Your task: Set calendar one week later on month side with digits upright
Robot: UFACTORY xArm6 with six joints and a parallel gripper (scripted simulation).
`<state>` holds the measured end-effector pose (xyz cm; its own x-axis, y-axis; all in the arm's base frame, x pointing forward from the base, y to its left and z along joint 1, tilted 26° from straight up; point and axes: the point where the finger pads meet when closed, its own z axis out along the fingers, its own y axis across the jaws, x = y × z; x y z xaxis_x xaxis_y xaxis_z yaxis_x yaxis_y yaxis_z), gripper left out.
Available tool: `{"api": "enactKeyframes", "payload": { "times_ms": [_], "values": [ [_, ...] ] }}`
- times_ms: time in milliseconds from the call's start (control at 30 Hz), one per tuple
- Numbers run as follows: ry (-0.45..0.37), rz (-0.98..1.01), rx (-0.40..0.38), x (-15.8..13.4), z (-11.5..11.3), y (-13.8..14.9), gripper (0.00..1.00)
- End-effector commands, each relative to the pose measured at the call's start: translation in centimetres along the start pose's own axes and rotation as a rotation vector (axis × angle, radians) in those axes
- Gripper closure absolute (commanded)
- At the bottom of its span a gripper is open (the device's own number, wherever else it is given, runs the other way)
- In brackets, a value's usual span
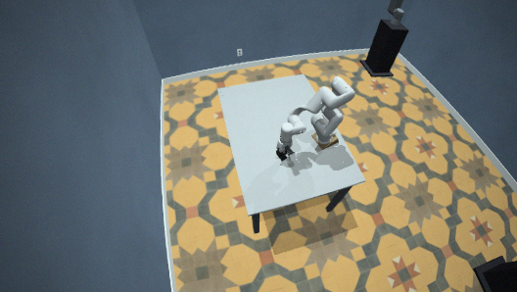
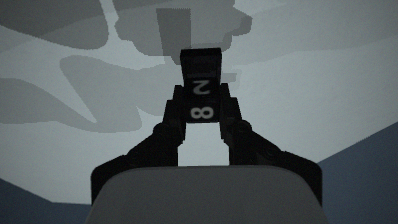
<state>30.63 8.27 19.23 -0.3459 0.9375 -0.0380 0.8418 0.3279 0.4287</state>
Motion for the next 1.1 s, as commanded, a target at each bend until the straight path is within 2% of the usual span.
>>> {"api": "enactKeyframes", "payload": {
  "times_ms": [0, 1067],
  "values": [
    [0.000, 0.000, -0.003, -0.01, -0.09, 0.13, 0.73],
    [0.000, 0.000, -0.003, -0.01, 0.49, 0.13, 0.73]
  ]
}}
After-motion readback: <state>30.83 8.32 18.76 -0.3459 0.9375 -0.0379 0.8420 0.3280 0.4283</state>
